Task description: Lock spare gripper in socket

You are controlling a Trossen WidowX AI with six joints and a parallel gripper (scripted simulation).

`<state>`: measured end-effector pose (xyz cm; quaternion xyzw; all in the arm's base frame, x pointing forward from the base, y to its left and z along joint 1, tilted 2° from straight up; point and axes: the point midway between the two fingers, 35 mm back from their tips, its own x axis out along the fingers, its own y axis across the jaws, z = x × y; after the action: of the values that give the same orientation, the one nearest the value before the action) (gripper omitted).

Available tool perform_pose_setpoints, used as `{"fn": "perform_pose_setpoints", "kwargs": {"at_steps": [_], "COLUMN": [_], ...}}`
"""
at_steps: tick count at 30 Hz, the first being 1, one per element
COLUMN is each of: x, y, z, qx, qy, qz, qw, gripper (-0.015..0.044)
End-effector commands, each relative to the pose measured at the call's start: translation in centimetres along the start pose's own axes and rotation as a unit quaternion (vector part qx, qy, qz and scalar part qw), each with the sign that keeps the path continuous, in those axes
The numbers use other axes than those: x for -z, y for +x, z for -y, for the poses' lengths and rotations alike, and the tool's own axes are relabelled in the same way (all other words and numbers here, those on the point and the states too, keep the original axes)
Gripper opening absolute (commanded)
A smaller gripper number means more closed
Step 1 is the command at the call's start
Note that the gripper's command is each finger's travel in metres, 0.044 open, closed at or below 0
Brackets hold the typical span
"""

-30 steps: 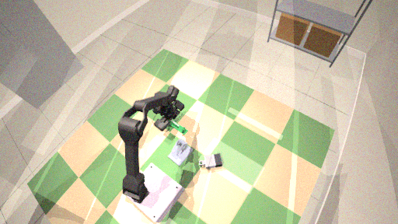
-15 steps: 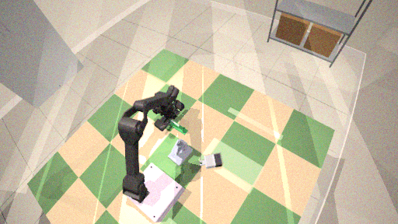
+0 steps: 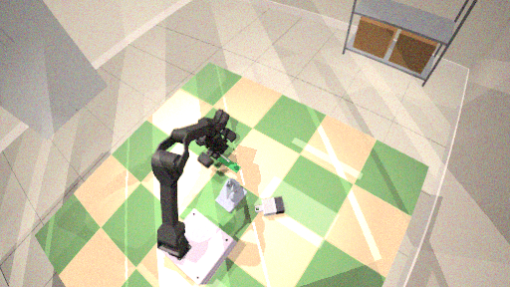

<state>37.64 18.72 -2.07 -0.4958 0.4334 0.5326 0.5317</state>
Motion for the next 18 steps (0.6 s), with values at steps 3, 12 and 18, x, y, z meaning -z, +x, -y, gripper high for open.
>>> {"fn": "perform_pose_setpoints", "kwargs": {"at_steps": [3,12,18], "x": [0.1,0.0,0.0], "y": [0.2,-0.4,-1.4], "z": [-0.1,0.0,-0.3], "qx": [-0.002,-0.001,-0.007], "qy": [-0.002,-0.001,0.001], "qz": [-0.003,-0.002,-0.003], "qw": [1.000,1.000,1.000], "gripper": [0.0000,0.0000,0.0000]}}
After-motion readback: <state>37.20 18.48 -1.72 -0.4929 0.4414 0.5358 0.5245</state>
